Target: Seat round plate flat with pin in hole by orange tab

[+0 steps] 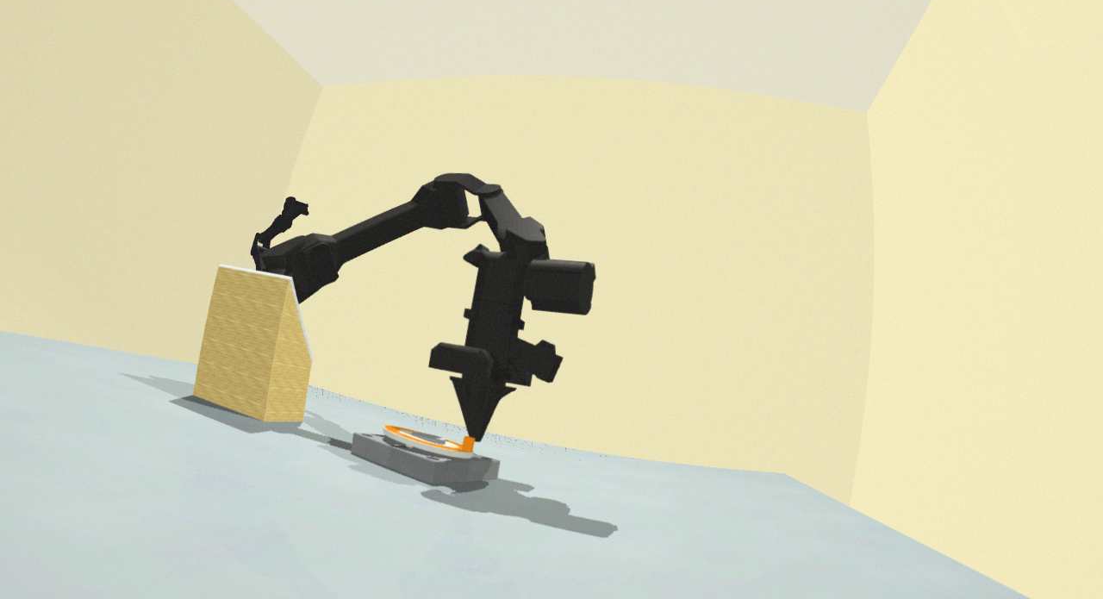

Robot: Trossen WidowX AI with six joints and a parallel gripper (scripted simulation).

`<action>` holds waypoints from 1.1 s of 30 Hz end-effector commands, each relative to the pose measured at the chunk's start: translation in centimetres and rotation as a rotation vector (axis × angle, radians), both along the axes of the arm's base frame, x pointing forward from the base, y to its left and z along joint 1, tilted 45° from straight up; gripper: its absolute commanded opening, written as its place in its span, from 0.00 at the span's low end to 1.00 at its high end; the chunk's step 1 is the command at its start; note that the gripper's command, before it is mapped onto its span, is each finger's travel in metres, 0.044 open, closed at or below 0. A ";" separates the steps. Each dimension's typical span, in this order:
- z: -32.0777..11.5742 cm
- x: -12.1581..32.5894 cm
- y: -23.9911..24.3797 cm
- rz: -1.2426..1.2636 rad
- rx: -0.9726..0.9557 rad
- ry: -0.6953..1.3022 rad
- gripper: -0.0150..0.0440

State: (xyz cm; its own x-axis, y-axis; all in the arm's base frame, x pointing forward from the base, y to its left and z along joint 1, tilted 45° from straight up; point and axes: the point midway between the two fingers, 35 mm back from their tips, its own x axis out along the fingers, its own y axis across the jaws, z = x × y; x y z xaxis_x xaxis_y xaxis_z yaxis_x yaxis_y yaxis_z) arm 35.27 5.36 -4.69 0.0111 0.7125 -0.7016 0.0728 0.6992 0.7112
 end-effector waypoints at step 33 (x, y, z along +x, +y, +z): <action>-2.5 -0.4 -2.3 0.008 -0.009 0.004 0.25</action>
